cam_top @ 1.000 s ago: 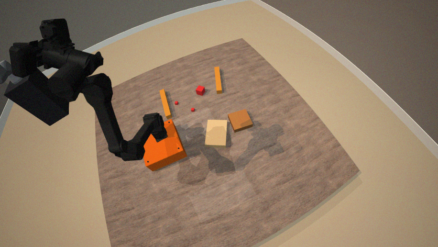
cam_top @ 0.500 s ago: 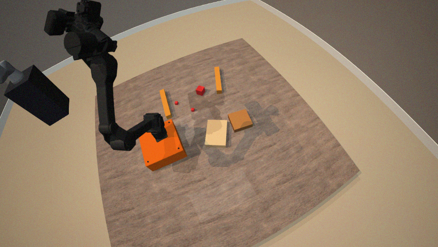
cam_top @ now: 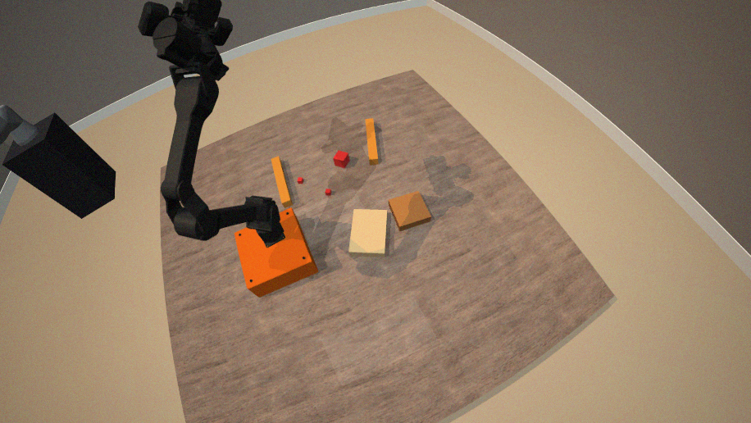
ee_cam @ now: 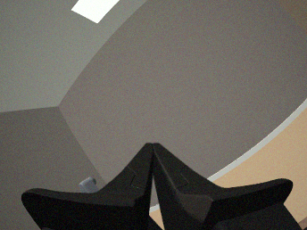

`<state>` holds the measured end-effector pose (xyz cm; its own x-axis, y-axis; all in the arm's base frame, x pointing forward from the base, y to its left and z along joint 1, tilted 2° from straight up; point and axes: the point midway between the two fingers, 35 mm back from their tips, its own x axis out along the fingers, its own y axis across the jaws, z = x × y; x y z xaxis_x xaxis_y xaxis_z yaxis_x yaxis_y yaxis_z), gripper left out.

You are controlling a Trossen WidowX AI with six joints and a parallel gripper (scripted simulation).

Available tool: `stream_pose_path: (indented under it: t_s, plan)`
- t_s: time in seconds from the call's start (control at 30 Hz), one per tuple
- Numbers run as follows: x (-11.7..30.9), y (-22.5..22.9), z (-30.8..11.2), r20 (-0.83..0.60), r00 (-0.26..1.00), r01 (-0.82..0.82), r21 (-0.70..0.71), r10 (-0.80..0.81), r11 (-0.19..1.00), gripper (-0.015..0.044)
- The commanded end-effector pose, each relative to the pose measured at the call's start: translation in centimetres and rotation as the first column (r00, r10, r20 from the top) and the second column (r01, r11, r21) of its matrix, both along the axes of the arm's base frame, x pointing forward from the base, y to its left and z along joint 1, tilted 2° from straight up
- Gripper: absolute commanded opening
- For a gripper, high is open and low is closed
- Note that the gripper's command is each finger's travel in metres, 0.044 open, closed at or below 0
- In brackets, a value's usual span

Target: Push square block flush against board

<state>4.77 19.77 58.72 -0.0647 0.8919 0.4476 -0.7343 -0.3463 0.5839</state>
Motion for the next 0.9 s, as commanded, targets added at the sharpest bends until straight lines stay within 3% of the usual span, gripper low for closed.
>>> stream_pose_path:
  t_s: [0.0,0.4,0.87]
  plan:
    - [4.4,2.3,-2.3,0.014,0.990,0.144,-0.077,-0.144,0.987,0.0000]
    - [15.3,4.6,-9.7,0.111,0.893,0.449,-0.304,-0.437,0.840,0.0000]
    - [26.1,2.5,-20.5,0.326,0.746,0.646,-0.566,-0.581,0.512,0.0000]
